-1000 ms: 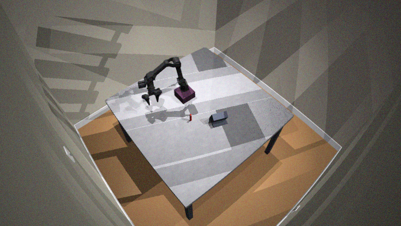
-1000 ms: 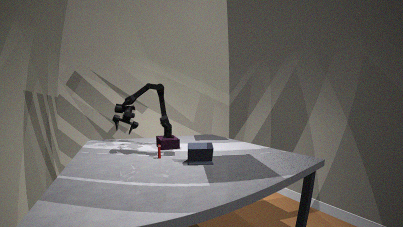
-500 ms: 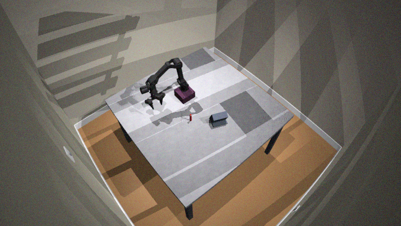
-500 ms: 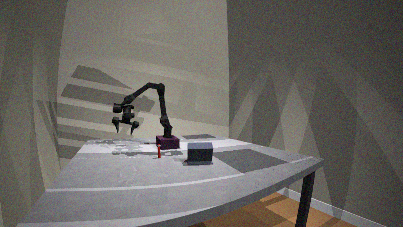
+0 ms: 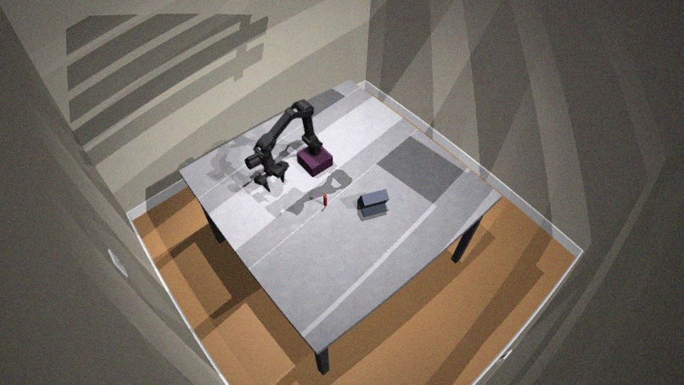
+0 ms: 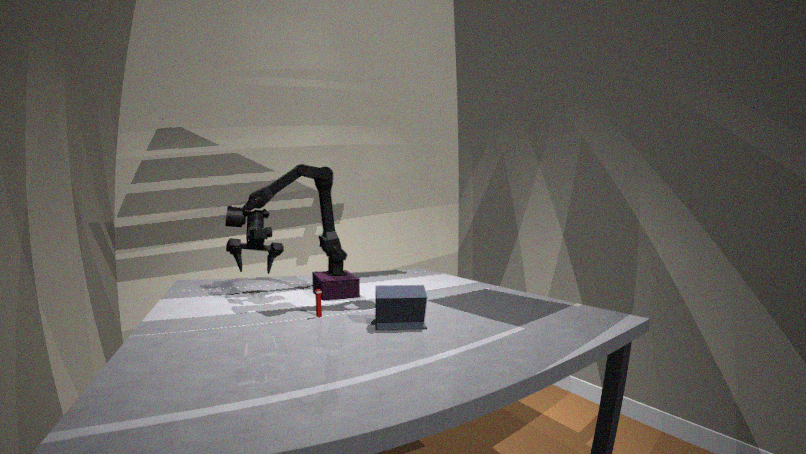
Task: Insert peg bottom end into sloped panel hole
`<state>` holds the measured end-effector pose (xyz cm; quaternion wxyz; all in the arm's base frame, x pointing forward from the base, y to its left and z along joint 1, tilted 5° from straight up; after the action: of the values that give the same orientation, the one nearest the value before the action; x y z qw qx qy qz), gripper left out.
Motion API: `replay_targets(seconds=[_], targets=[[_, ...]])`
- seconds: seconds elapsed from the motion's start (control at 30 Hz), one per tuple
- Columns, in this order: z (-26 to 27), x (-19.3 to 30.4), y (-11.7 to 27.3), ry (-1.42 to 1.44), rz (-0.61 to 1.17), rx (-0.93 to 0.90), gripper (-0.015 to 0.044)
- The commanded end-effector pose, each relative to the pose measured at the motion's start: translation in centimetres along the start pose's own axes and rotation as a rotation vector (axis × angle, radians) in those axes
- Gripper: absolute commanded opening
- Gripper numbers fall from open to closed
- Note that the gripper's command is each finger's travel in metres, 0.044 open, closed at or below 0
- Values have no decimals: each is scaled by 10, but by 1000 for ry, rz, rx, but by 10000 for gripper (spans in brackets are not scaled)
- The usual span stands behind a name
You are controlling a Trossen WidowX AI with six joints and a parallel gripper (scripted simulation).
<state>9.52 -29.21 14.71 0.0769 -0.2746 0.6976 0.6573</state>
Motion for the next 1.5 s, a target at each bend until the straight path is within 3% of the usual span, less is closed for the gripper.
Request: replay_targets(seconds=[0.0,1.47], targets=[[2,-13,-6,-11,20,-25,440],[56,-142,-56,-26,214,-158,440]])
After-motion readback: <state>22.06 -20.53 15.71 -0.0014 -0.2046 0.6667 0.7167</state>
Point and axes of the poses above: the point midway between the two fingers, 35 mm back from their tips, its own y axis back along the fingers, its own z axis across the jaws, x = y × z, the point moved 8 cm from there along y, back along the fingers, and after that the axes turned 3 degrees about -y, right-handed, at the moved point
